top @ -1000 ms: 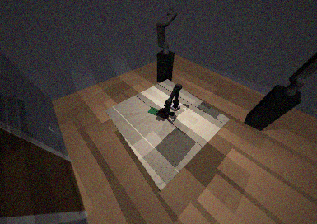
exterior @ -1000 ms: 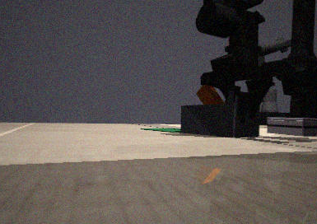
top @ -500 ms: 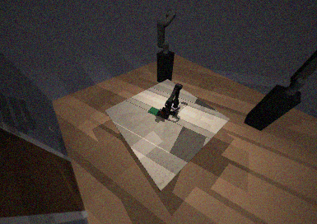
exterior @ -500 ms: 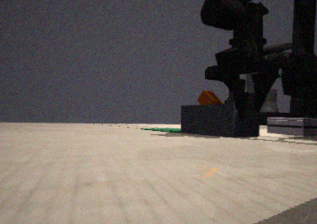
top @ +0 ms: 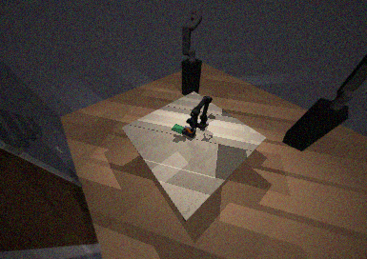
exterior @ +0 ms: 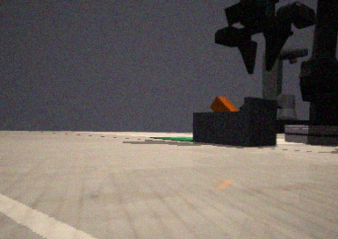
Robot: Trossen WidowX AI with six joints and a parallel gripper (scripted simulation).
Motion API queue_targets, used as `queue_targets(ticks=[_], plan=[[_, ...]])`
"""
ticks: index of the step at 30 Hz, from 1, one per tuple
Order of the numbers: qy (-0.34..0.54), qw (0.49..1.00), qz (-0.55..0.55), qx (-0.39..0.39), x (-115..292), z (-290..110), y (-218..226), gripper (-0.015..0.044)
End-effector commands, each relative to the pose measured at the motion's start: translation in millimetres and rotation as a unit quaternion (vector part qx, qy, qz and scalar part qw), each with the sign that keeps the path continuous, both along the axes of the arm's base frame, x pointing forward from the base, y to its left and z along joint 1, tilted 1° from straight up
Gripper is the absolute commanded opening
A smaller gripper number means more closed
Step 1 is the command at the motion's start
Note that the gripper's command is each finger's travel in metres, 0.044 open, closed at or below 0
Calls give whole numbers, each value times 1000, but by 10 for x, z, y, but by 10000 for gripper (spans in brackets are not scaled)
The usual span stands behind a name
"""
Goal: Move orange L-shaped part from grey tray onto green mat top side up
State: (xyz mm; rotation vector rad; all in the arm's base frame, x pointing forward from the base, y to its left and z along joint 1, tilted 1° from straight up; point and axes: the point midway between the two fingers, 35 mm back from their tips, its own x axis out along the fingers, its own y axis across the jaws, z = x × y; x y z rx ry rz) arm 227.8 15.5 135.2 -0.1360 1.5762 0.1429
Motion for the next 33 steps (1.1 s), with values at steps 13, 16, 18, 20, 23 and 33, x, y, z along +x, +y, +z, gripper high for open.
queue_targets(ticks=[13, 16, 18, 20, 23, 33], plan=[[1, 1000, 0, 0, -4, 9, -1, 180], [1, 1000, 0, 0, -4, 9, -1, 180], [1, 1000, 0, 0, -4, 9, -1, 180], [1, 1000, 0, 0, -4, 9, -1, 180], [1, 1000, 0, 0, -4, 9, -1, 180], [-1, 970, -244, -3, 101, 26, -220, 280]])
